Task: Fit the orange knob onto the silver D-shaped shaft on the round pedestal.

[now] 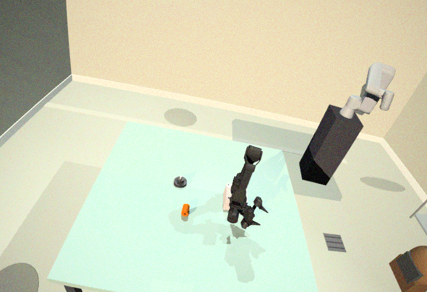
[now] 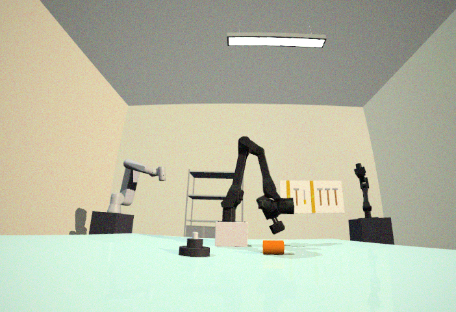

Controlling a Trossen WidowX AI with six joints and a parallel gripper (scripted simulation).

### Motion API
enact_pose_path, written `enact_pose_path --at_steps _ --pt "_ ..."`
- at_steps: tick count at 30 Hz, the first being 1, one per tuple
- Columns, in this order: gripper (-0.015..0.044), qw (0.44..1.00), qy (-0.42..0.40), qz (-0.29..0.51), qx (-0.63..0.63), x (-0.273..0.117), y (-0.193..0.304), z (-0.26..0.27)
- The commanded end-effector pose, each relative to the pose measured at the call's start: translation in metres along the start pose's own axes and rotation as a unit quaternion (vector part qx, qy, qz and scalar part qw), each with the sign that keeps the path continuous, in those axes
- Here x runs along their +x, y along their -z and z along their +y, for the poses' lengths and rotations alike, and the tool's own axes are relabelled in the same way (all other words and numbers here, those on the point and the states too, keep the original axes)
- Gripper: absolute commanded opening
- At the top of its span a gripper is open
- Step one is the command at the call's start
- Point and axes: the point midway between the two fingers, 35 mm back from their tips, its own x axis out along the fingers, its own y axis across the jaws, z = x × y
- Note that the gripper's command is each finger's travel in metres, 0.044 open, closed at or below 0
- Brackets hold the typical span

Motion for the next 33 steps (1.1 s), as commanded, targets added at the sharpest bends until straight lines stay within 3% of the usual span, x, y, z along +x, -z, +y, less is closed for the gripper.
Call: enact_pose_path --at_steps 1,5,12,18,24,33 --pt "0.0426 1.000 0.007 -0.001 -0.002 -0.002 -0.002 -0.002" --pt "0.0440 0.989 0.144 -0.007 -0.024 -0.043 -0.030 -0.050" --pt "0.0440 0.922 0.386 0.022 -0.008 -0.170 -0.048 -0.114" --pt "0.0440 0.845 0.527 0.075 0.051 -0.284 -0.022 -0.124" --pt "0.0440 0.772 0.601 0.163 0.126 -0.386 0.025 -0.103" --pt "0.0440 0.766 0.605 0.172 0.134 -0.393 0.033 -0.101"
